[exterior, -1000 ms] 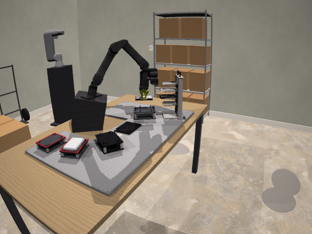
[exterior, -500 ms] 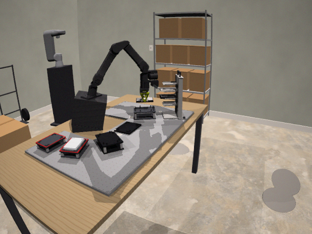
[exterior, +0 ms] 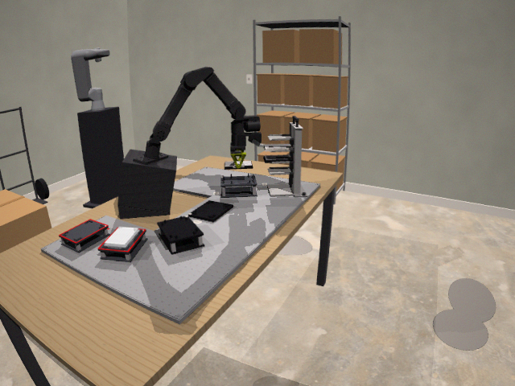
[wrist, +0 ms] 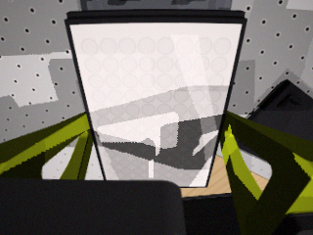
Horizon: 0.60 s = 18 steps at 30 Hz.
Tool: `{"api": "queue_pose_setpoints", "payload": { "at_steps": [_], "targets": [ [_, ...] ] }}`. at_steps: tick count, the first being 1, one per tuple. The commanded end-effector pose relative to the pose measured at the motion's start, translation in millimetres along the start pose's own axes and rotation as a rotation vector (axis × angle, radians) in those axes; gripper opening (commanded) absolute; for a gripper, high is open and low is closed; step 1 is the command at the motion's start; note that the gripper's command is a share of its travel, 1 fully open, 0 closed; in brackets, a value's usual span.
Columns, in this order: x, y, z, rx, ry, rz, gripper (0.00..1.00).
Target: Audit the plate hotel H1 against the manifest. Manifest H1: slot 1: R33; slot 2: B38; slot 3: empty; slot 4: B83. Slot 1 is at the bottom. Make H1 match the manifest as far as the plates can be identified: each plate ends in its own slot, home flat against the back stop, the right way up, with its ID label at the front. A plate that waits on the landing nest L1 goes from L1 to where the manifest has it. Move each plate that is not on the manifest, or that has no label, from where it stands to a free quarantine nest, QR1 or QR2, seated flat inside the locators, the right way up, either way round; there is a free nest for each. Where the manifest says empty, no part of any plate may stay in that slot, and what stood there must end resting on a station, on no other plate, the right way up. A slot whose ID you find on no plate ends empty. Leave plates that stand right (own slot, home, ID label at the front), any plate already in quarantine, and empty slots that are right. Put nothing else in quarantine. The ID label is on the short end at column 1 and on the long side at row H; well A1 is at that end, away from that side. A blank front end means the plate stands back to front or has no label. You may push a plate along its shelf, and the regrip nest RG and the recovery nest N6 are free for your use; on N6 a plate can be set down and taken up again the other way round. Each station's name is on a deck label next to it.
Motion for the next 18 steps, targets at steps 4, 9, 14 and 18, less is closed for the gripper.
{"api": "queue_pose_setpoints", "payload": {
  "at_steps": [4, 9, 14, 18],
  "targets": [
    [4.6, -0.8, -1.4, -0.001, -0.017, -0.001, 0.86],
    [0.2, -4.3, 2.6, -0.007, -0.016, 0.001, 0.86],
    [-11.9, -4.8, 5.1, -0.007, 0.010, 0.003, 0.86],
    [-13.9, -4.9, 5.5, -0.007, 0.010, 0.003, 0.86]
  ]
}}
Point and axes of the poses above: the point where the finger pads meet when closed, its own x axis back along the fingers, its own y axis across the jaws, z = x × y, the point moved 10 cm from there along x, back along the fingers, and after that the axes turned 9 degrees about x, right-handed, at the moved point
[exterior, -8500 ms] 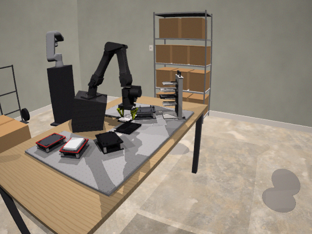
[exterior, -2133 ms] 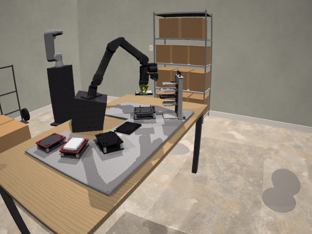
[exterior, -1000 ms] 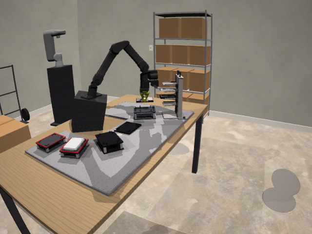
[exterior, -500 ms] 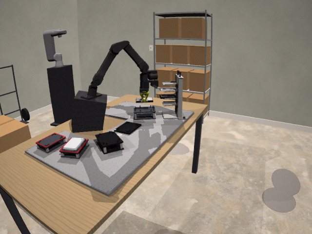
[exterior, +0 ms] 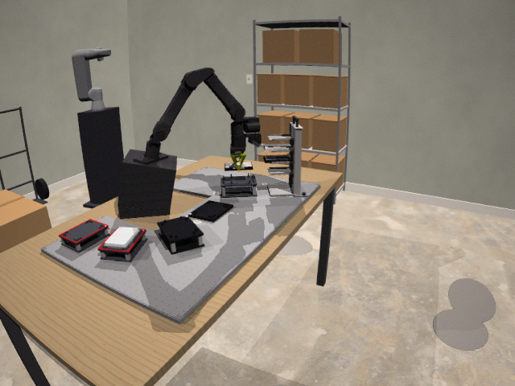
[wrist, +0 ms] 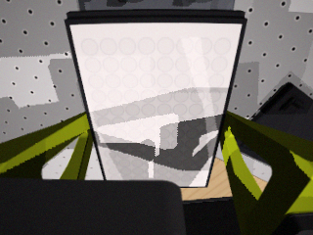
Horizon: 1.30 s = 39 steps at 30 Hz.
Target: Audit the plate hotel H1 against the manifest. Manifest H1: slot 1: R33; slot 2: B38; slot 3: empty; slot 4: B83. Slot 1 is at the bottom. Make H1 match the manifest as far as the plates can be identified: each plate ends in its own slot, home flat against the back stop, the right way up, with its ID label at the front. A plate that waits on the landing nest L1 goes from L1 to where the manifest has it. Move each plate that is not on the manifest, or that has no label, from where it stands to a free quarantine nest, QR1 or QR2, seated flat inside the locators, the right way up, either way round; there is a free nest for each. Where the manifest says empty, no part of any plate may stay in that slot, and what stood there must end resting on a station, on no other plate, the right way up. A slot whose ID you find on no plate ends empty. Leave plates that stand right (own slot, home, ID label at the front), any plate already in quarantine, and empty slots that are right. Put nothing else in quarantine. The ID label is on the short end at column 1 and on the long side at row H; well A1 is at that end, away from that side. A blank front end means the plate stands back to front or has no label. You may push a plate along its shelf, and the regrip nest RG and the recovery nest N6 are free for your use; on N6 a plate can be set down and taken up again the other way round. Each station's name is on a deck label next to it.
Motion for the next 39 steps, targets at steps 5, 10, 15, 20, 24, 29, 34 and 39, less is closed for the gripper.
{"api": "queue_pose_setpoints", "payload": {
  "at_steps": [5, 10, 15, 20, 24, 29, 34, 39],
  "targets": [
    [-9.1, -4.9, 2.3, -0.008, 0.009, 0.003, 0.86],
    [-13.6, -5.2, 5.2, -0.007, 0.016, 0.003, 0.86],
    [-14.9, -5.0, 1.5, -0.008, 0.004, 0.002, 0.86],
    [-13.5, -2.8, 0.8, -0.003, -0.005, 0.000, 0.86],
    [-22.0, -2.6, 6.0, -0.002, 0.017, 0.001, 0.86],
    [-25.2, -2.1, 6.5, -0.002, 0.017, 0.001, 0.86],
    [-25.1, -1.5, 1.6, -0.002, 0.002, 0.000, 0.86],
    [-28.4, -1.3, 2.7, -0.002, 0.006, 0.000, 0.86]
  ]
}}
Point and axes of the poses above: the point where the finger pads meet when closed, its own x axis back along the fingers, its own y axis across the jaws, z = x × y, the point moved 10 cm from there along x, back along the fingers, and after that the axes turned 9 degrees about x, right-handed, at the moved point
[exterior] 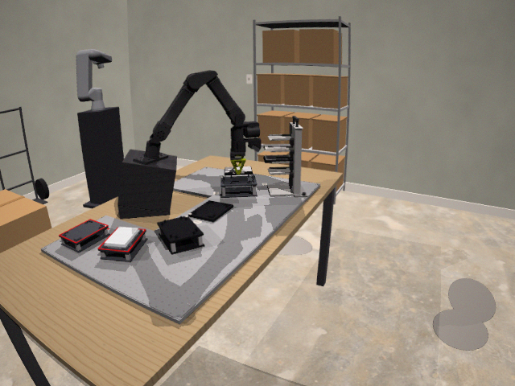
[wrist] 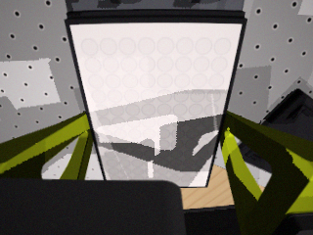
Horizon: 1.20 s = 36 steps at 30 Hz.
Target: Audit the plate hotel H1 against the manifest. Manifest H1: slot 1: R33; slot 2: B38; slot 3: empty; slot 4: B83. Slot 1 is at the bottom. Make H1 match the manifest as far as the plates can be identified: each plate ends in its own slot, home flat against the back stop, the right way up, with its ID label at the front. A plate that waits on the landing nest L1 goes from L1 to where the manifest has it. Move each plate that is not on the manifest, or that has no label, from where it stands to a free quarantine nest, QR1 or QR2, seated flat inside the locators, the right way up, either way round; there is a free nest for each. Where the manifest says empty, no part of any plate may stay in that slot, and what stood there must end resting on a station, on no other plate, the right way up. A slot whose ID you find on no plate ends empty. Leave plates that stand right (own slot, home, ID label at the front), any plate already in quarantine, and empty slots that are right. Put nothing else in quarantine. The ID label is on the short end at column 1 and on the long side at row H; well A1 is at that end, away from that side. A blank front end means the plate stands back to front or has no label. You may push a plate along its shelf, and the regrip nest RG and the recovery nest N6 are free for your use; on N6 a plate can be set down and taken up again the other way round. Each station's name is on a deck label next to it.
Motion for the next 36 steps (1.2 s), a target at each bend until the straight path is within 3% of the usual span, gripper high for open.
{"api": "queue_pose_setpoints", "payload": {
  "at_steps": [1, 13, 14, 28, 31, 36],
  "targets": [
    [-8.2, -0.6, 3.1, 0.000, 0.009, 0.000, 0.86],
    [-15.9, -0.6, 5.9, 0.000, 0.016, 0.000, 0.86],
    [-11.5, 0.0, -2.5, -0.001, -0.011, -0.002, 0.86],
    [-20.4, -0.3, -5.3, -0.001, -0.016, -0.002, 0.86],
    [-15.4, -0.4, -7.5, -0.002, -0.032, -0.004, 0.86],
    [-25.6, -1.0, -3.2, -0.002, -0.009, -0.001, 0.86]
  ]
}}
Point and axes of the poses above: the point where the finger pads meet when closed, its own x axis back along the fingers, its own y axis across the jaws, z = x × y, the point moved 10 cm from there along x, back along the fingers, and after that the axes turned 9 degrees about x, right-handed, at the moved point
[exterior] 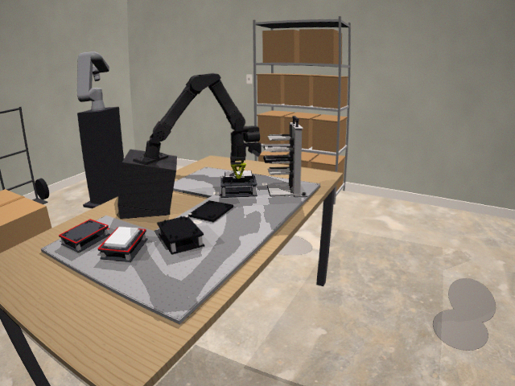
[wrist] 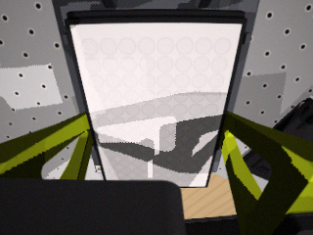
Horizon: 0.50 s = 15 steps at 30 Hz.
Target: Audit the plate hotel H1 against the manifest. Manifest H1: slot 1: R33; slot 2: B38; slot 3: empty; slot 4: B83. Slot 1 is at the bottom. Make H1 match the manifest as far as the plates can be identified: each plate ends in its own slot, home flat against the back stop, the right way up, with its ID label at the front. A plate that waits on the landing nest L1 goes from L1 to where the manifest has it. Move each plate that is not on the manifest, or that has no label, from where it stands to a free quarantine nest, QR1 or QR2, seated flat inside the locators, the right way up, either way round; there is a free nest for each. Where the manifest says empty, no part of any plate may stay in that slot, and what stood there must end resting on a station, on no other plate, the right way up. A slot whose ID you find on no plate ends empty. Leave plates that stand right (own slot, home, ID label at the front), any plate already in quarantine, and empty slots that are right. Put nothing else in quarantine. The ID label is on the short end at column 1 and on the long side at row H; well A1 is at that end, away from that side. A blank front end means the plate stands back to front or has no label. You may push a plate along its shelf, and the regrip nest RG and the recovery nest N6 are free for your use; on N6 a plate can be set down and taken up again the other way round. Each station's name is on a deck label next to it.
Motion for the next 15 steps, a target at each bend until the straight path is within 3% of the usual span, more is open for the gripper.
{"api": "queue_pose_setpoints", "payload": {
  "at_steps": [1, 12, 15],
  "targets": [
    [-5.7, -1.8, -1.6, -0.002, -0.004, -0.001, 0.86],
    [-9.8, -3.1, 0.3, -0.004, -0.005, -0.001, 0.86],
    [-16.7, -3.9, 4.6, -0.005, 0.014, 0.001, 0.86]
  ]
}}
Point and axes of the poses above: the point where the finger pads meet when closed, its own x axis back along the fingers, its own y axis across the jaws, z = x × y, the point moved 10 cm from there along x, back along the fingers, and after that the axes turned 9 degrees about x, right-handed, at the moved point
